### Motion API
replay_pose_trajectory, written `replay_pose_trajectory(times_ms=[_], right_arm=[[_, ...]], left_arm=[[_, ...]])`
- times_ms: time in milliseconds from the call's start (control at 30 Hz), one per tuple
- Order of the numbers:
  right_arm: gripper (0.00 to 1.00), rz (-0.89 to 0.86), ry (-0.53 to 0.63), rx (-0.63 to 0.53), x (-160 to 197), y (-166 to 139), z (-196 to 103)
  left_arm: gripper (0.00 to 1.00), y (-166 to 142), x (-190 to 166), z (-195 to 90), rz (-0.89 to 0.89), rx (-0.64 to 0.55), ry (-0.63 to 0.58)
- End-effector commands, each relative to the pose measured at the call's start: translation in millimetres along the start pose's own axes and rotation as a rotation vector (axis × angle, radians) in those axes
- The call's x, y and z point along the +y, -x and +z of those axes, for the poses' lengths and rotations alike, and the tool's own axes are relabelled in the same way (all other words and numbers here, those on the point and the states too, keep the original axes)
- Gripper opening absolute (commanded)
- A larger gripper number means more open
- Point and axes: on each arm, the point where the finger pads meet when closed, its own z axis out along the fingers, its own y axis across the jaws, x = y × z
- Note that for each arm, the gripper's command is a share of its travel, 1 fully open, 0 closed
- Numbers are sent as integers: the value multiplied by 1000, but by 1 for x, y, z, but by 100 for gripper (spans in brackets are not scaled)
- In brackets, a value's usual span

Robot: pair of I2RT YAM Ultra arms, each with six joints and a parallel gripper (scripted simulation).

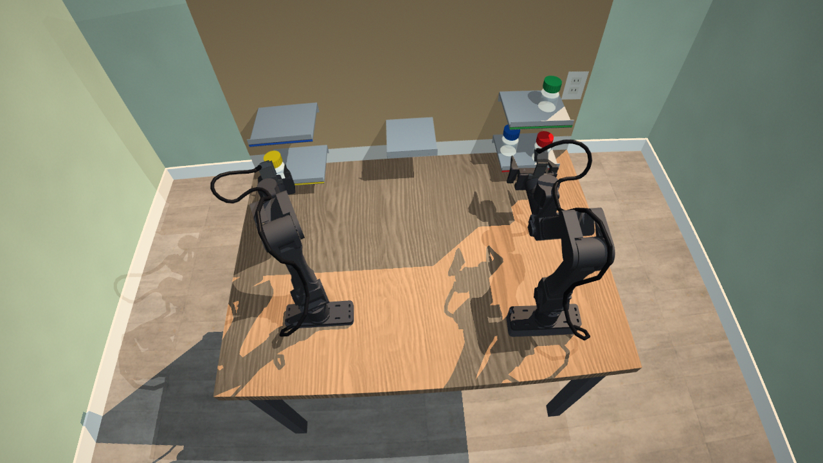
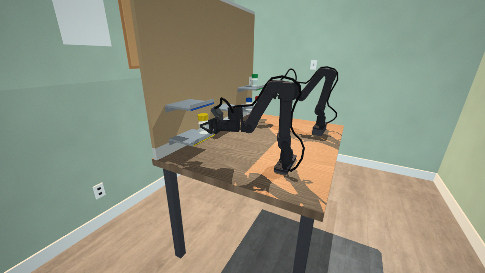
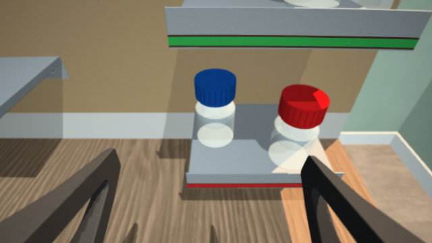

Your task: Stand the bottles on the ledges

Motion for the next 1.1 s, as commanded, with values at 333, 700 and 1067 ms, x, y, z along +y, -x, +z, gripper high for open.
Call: replay_pose_trajectory(times_ms=[333, 700, 1067], right_arm=[[100, 2, 2, -10, 1, 6, 0], [100, 2, 2, -10, 1, 6, 0], [81, -22, 13, -30, 0, -8, 36]], left_arm=[[52, 38, -4, 57, 36, -130, -3], [52, 42, -6, 73, 38, -144, -14], [52, 44, -6, 72, 39, -149, -14]])
